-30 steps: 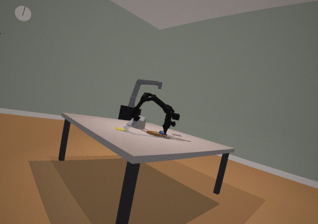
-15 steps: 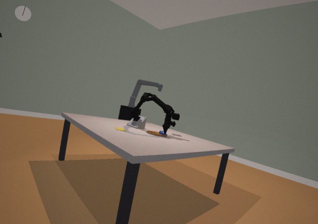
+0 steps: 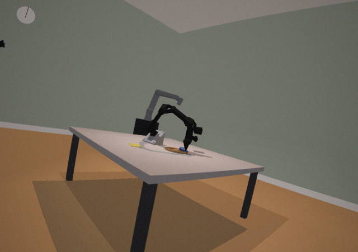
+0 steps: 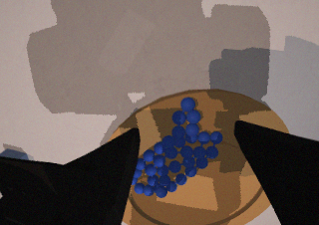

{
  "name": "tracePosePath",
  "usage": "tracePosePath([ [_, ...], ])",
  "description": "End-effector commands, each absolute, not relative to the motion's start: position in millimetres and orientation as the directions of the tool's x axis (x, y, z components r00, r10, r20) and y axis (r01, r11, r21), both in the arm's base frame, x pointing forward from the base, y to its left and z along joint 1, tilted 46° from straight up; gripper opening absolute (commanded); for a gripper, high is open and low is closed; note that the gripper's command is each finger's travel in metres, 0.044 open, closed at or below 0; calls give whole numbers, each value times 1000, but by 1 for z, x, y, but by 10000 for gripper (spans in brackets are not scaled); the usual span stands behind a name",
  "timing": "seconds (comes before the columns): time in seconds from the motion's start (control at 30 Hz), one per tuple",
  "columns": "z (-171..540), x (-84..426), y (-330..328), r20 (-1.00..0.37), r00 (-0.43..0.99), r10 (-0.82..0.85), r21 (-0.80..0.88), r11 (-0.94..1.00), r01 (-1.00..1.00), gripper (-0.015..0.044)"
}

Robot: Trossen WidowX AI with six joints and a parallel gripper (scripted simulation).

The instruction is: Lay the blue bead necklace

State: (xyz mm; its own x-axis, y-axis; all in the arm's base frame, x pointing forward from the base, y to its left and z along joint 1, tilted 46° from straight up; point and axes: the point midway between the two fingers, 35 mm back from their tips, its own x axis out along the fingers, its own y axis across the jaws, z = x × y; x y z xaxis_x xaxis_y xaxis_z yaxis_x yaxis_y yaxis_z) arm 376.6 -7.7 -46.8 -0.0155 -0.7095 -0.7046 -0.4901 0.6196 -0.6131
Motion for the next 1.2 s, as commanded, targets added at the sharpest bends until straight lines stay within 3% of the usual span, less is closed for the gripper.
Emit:
tracePosePath([
  [0.0, -46, 376, -8, -703, -17, -711, -614, 620, -488, 440],
  [0.7, -46, 376, -8, -703, -17, -711, -614, 620, -488, 440],
  [1.1, -35, 393, 15, -704, -17, -710, -616, 623, -483, 125],
  [1.17, -40, 393, 10, -704, -17, -710, -616, 622, -483, 120],
])
